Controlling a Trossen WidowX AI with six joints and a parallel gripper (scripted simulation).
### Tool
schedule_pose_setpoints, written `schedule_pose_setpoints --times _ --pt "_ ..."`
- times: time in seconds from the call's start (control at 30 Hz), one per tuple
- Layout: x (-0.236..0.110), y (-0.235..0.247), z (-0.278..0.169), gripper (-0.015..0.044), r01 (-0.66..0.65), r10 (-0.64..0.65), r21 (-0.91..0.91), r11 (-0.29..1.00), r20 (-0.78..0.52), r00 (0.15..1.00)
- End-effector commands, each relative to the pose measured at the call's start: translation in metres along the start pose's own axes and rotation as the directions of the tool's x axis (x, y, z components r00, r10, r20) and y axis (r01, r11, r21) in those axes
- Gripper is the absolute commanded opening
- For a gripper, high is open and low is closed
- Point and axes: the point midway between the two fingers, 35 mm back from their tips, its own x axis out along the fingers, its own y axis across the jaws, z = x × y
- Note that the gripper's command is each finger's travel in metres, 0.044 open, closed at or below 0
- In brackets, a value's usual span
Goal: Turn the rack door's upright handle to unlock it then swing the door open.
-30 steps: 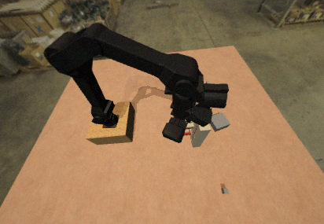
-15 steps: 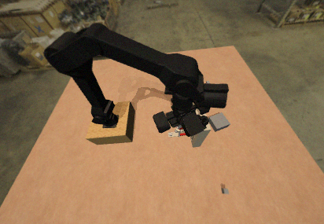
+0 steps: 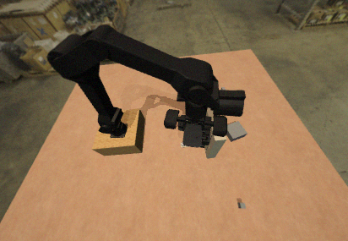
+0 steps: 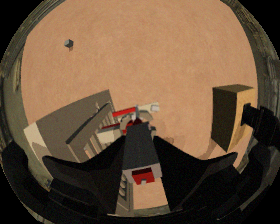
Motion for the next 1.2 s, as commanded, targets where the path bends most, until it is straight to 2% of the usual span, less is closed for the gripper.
schedule_pose_setpoints --times 0.0,0.2,0.53,0.57,0.63,0.87,1.17 --pt "0.0006 0.0001 -0.0008 0.0020 0.001 -0.001 0.058 0.998 -0.005 1.000" --pt "0.0006 0.0001 -0.0008 0.0020 0.001 -0.001 0.058 0.998 -0.005 1.000" --pt "0.0006 0.0001 -0.0008 0.0282 0.001 -0.001 0.058 0.998 -0.005 1.000" --pt "0.0006 0.0001 -0.0008 0.0292 0.001 -0.001 0.058 0.998 -0.005 1.000" --pt "0.0006 0.0001 -0.0008 0.0292 0.001 -0.001 0.025 1.000 -0.005 1.000" --pt "0.0006 0.0001 -0.0008 0.0292 -0.001 -0.001 -0.308 0.951 -0.005 1.000" --pt "0.0005 0.0001 -0.0008 0.0292 -0.003 -0.001 -0.688 0.725 -0.005 1.000"
